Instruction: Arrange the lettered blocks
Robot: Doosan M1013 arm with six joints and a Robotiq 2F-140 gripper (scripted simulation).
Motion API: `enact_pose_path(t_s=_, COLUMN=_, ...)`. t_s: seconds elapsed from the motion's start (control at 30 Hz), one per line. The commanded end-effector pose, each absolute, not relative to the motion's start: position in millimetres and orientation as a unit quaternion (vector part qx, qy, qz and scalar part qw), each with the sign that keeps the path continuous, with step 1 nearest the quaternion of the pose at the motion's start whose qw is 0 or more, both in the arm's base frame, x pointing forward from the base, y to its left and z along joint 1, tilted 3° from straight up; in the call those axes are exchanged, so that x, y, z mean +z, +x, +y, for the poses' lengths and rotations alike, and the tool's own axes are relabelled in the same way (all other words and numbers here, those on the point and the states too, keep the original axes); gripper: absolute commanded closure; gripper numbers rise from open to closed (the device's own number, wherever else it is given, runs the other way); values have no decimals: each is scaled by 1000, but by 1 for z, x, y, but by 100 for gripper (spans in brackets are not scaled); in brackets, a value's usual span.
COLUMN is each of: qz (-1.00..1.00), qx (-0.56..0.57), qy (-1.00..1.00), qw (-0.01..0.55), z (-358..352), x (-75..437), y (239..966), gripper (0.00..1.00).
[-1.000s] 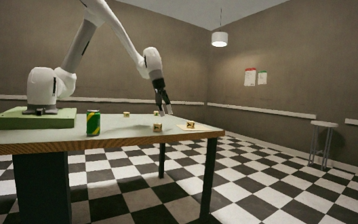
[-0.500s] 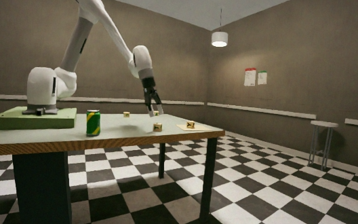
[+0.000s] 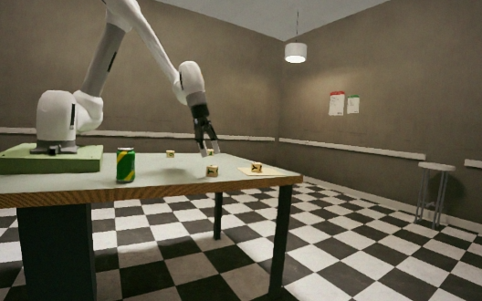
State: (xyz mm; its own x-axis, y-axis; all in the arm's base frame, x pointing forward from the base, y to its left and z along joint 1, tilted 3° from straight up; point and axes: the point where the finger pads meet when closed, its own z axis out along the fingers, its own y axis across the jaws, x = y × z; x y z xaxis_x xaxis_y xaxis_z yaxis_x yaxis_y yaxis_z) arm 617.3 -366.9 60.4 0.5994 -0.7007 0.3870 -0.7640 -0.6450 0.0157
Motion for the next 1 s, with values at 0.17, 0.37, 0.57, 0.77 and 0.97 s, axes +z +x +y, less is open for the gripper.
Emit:
enact_pose_path(t_s=0.17, qz=-412, qx=176, qy=890, qw=90, z=-367, x=61, y=618, gripper=0)
enact_pose_path(t_s=0.37, qz=-412, qx=176, qy=890, qw=90, z=-367, x=61, y=618, gripper=0)
enact_pose_path(t_s=0.57, qz=-412, qx=176, qy=890, qw=90, z=-367, x=61, y=618, gripper=0)
enact_pose_path(t_s=0.77, qz=-416, qx=176, qy=888, qw=88, z=-361, x=61, y=620, gripper=0)
enact_pose_path(t_s=0.97, qz=-467, qx=164, qy=867, qw=60, z=-289, x=63, y=649, gripper=0)
